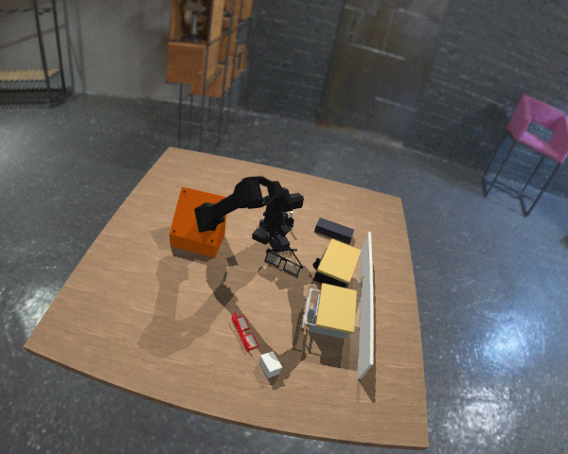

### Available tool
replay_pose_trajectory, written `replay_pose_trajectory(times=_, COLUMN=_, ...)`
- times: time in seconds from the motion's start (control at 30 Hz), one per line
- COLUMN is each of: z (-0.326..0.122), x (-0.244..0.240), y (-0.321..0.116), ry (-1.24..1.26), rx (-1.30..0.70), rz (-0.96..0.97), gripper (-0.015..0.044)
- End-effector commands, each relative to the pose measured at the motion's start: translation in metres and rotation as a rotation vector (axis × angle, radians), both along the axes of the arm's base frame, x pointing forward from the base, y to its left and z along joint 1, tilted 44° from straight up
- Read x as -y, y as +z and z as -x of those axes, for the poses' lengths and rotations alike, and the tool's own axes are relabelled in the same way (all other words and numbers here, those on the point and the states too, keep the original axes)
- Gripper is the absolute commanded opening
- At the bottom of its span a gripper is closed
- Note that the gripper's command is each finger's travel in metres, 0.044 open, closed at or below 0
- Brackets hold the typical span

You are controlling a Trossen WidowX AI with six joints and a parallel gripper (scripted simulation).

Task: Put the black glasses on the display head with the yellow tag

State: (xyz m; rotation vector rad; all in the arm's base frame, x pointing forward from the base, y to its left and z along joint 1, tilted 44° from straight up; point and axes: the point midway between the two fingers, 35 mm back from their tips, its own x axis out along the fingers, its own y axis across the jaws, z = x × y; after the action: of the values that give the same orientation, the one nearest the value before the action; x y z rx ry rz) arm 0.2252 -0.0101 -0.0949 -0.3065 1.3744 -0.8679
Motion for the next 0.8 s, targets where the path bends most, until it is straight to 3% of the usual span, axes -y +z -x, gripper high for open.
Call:
replay_pose_trajectory(times=0.0, z=-0.0011, x=-0.0026, y=-0.0025, ry=-0.004, rx=0.001, rz=-0.005, gripper=0.0000)
replay_pose_trajectory(times=0.77, z=-0.0045, x=-0.0124, y=-0.0063, ry=-0.004, rx=0.002, rz=-0.005, gripper=0.0000)
